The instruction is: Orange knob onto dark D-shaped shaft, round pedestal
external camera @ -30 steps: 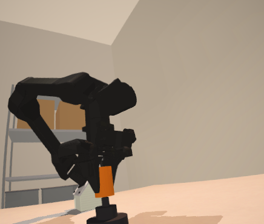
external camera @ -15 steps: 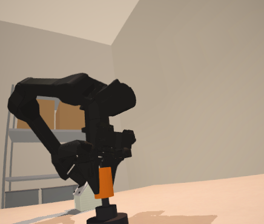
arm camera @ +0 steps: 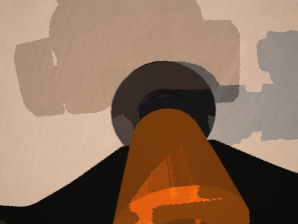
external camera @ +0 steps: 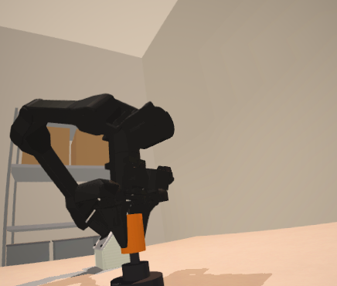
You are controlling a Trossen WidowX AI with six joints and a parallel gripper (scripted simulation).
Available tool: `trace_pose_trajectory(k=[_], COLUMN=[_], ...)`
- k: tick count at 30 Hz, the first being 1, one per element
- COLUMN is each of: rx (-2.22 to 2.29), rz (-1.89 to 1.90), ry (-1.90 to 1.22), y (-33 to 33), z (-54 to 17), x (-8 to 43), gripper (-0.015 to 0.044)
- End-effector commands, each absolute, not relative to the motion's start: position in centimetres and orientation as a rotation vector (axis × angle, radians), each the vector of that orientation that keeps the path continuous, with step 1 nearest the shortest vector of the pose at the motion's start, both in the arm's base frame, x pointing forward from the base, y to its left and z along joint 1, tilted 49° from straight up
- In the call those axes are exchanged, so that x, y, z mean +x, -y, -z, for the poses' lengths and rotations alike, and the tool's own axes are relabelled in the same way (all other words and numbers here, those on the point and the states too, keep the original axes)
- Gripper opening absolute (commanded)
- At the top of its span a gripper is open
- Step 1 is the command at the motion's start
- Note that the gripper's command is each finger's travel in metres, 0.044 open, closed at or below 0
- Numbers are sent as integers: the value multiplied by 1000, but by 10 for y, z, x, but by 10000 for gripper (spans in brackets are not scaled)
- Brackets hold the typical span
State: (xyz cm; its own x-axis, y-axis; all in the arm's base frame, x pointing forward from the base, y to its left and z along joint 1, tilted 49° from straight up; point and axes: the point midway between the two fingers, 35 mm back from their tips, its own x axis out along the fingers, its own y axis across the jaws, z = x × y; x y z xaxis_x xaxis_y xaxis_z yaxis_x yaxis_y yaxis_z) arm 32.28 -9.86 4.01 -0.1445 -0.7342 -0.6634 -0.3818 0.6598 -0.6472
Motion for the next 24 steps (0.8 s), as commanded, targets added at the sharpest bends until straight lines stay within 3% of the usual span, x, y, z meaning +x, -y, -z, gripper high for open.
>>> trace_pose_trajectory(k=[1,8,24], rx=[-899,-1039,-1046], rz=[392,220,211], ry=[-1756,-1818,-1821], y=[94,94,99], z=[-41,-42,-39], x=[324,326,323], gripper=[0,0,0])
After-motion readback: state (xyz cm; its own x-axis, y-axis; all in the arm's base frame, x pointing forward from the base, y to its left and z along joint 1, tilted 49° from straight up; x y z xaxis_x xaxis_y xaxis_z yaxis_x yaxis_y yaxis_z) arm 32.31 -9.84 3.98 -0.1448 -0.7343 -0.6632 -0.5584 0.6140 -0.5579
